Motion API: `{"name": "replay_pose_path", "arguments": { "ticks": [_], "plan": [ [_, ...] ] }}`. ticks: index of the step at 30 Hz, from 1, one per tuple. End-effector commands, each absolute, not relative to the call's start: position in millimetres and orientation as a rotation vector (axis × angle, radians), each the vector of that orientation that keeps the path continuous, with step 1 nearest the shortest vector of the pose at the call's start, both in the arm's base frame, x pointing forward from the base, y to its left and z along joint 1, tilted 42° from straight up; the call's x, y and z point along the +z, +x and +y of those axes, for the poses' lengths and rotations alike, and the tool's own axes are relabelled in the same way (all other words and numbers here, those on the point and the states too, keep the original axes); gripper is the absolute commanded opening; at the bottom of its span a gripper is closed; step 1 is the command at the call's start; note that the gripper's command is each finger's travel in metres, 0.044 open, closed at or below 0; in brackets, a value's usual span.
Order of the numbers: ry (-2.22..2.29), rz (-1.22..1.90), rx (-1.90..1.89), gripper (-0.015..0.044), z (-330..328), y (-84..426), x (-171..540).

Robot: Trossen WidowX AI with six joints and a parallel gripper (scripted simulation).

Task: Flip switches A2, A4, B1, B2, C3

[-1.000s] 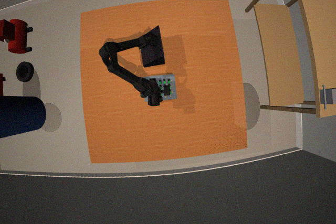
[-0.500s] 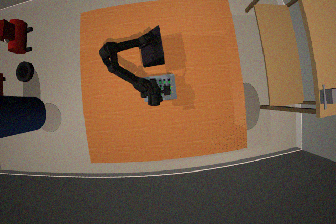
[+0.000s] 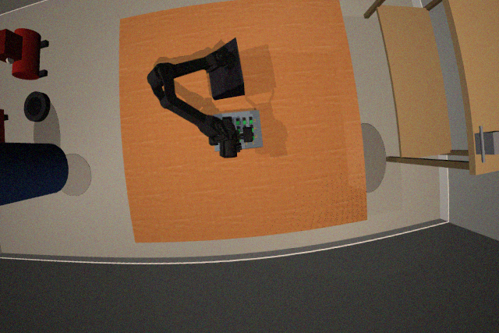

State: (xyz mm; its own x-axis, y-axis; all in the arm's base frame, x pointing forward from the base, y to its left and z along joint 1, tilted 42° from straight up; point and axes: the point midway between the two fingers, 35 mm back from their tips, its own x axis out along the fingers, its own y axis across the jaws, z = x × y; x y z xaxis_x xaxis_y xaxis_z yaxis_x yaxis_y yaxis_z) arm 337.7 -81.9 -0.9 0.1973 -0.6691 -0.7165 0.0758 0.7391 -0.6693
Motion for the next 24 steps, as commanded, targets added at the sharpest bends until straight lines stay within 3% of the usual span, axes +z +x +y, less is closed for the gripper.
{"name": "replay_pose_path", "arguments": {
  "ticks": [1, 19, 24],
  "plan": [
    [-0.561, 1.280, -0.558, 0.0000, -83, 337, -2],
    [-0.562, 1.280, -0.558, 0.0000, -84, 338, -4],
    [-0.565, 1.258, -0.548, 0.0000, -43, 324, 40]
  ]
}}
